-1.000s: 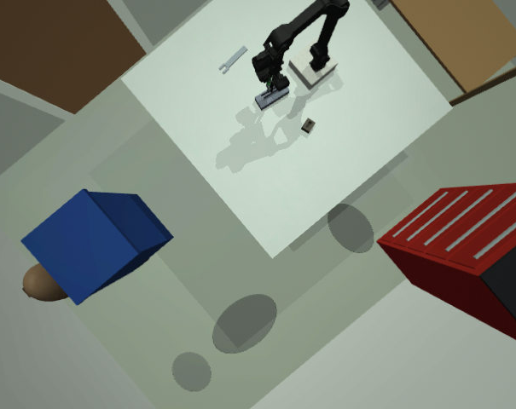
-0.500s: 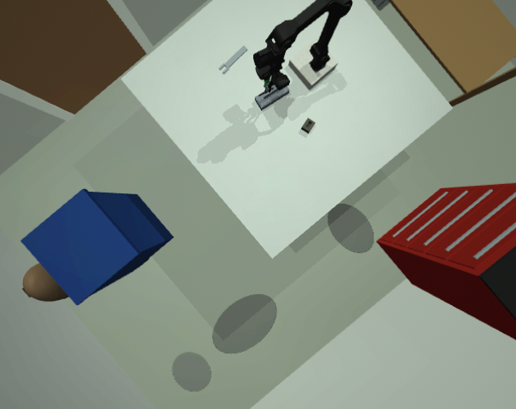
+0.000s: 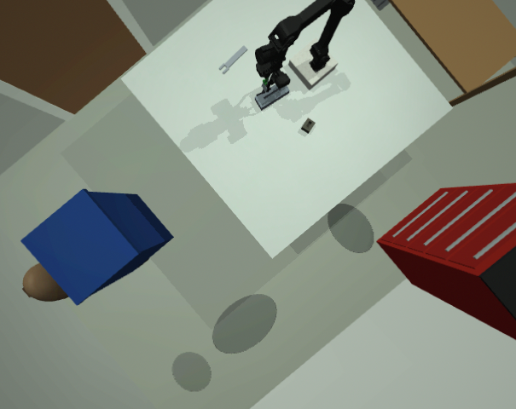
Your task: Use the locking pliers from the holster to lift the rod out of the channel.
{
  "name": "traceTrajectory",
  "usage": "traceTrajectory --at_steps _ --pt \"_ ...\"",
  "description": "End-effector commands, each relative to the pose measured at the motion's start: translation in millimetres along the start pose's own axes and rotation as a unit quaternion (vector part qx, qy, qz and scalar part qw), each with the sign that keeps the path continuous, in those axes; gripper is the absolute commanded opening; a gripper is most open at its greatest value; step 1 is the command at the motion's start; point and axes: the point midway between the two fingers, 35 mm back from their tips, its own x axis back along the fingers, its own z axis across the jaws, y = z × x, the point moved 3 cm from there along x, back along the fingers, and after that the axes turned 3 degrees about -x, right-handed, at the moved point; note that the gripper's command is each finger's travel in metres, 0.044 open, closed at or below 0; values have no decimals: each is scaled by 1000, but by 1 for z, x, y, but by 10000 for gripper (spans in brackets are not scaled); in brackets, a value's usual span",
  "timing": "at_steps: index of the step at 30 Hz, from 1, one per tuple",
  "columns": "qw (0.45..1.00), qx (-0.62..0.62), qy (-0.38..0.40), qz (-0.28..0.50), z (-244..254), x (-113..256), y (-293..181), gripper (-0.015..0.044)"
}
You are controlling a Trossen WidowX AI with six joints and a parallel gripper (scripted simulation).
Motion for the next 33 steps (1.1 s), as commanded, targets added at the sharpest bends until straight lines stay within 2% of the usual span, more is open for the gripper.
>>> traceTrajectory --at_steps 1,24,33 --pt "1000 -1 2 -20 1 8 4 107" --pt "997 2 7 -83 5 32 13 107" --pt "996 2 7 -85 5 33 13 107"
